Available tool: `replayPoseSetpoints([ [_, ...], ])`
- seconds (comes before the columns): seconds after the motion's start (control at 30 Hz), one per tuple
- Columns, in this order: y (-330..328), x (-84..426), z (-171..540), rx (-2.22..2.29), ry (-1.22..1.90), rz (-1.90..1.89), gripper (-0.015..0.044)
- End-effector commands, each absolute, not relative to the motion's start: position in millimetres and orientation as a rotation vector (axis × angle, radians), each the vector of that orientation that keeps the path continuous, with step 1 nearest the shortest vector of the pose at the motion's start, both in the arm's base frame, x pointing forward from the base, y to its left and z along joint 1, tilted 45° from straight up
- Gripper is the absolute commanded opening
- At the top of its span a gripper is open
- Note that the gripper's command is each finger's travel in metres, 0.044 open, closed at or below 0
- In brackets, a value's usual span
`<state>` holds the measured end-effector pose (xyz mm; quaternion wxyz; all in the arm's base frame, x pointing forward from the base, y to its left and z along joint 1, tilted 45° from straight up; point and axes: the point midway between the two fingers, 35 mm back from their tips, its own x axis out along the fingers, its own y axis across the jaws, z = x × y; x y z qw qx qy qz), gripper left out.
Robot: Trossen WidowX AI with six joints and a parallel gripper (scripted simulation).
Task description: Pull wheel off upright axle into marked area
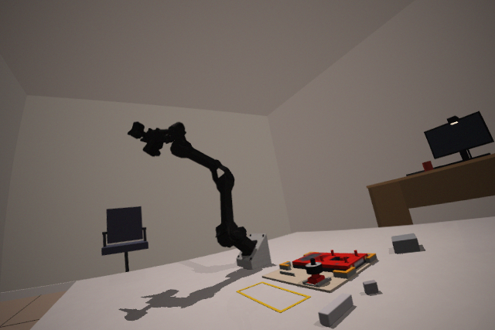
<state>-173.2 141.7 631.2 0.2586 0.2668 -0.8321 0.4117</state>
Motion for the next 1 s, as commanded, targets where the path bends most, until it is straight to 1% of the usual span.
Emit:
replayPoseSetpoints([
  [0.0,140.2,-172.6,631.5,0.726,-2.257,1.106,0.0374],
  [0.1,119.9,-164.1,635.3,0.759,-2.265,0.960,0.0300],
  [0.3,33.7,-138.5,650.3,0.978,-2.279,0.692,0.0300],
  [0.53,-43.4,-93.3,651.6,1.148,-2.188,0.368,0.0300],
  [0.67,-84.3,-66.9,647.2,1.261,-2.138,0.232,0.0300],
  [0.83,-138.4,-16.3,634.0,1.424,-2.005,0.024,0.0300],
  [0.97,-160.0,10.8,624.7,1.492,-1.929,-0.072,0.0300],
])
